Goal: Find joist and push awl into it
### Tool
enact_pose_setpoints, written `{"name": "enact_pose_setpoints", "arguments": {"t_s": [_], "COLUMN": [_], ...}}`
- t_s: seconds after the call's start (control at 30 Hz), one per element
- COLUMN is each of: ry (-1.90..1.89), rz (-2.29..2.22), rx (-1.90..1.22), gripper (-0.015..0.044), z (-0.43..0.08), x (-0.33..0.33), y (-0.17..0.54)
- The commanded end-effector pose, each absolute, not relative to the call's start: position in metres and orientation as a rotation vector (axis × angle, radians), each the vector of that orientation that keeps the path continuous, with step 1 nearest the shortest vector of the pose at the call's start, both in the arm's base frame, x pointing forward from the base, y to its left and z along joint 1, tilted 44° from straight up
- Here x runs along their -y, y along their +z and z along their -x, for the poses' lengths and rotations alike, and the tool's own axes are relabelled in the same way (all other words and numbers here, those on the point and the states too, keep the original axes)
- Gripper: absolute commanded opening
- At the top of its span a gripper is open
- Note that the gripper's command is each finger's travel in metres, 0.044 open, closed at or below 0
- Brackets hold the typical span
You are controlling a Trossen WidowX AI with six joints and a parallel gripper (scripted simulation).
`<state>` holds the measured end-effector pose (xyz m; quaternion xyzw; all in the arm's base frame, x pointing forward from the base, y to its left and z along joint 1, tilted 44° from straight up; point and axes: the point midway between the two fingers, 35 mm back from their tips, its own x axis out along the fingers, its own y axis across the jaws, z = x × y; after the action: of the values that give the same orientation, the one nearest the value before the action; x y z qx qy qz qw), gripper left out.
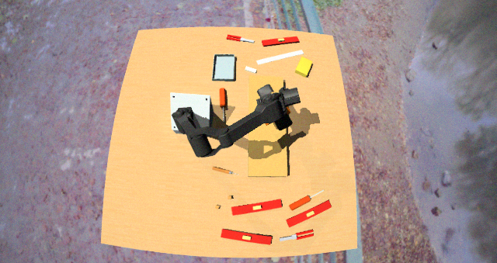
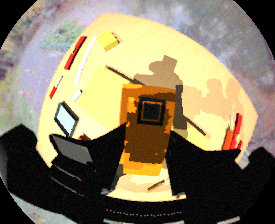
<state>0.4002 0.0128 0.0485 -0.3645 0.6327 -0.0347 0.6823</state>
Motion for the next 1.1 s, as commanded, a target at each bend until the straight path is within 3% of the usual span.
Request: {"name": "enact_pose_setpoints", "arguments": {"t_s": [0.0,0.5,1.07], "ry": [0.052,0.408,0.763], "rz": [0.875,1.064,1.300], "rx": [-1.431,-1.507,-1.594], "gripper": [0.0000,0.0000,0.0000], "z": [-0.397,-0.344,-0.236], "x": [-0.055,-0.162,-0.234], "y": [0.021,-0.071,-0.166]}}
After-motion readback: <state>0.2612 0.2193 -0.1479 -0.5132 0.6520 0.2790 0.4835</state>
